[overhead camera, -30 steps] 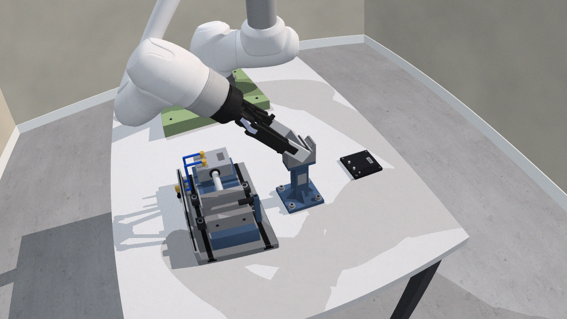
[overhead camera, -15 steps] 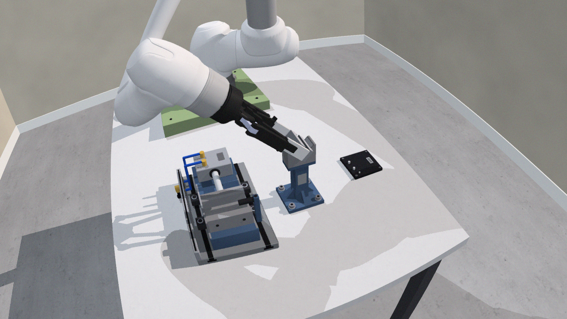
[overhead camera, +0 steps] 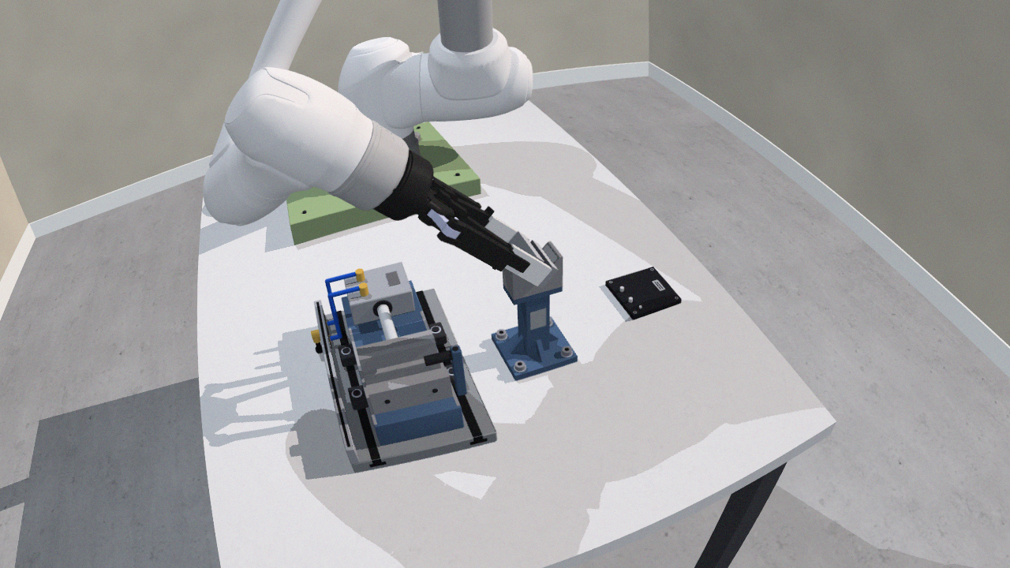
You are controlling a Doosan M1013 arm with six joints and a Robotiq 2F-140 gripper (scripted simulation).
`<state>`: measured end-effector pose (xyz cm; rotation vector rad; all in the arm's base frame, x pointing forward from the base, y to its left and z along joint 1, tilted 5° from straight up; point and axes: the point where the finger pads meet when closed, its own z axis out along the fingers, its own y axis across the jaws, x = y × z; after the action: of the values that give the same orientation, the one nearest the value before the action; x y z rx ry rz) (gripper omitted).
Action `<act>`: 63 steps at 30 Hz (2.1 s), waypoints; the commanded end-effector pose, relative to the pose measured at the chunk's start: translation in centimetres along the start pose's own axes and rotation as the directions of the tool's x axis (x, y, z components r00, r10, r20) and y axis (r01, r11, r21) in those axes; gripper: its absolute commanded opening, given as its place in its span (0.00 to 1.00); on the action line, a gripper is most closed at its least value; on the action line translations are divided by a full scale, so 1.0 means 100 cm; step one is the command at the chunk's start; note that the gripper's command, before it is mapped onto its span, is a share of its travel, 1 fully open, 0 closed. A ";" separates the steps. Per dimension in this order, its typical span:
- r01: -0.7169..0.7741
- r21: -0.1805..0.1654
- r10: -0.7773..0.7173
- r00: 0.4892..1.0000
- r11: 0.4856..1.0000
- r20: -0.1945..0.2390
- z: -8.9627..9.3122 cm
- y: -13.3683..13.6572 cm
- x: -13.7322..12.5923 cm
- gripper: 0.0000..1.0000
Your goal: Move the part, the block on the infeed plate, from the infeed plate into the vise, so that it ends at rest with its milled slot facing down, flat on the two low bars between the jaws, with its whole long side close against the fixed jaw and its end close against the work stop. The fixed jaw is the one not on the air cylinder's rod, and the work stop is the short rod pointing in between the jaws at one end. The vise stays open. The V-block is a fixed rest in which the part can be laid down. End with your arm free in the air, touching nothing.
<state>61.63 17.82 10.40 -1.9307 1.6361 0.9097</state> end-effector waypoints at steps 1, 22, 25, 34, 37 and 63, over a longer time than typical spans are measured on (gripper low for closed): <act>0.000 0.000 0.000 1.000 1.000 0.000 0.000 0.000 0.000 0.00; 0.000 0.000 0.000 1.000 1.000 0.000 0.000 0.000 0.000 0.00; 0.000 0.000 0.000 1.000 1.000 0.000 0.000 0.000 0.000 0.00; 0.000 0.000 0.000 1.000 1.000 0.000 -0.001 0.000 -0.001 0.00; 0.000 0.000 0.000 1.000 1.000 0.000 -0.002 0.000 -0.002 0.00; 0.000 0.000 0.000 1.000 1.000 0.000 -0.009 0.000 -0.009 0.00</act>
<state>61.72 17.81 11.51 -1.9307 1.6361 0.9099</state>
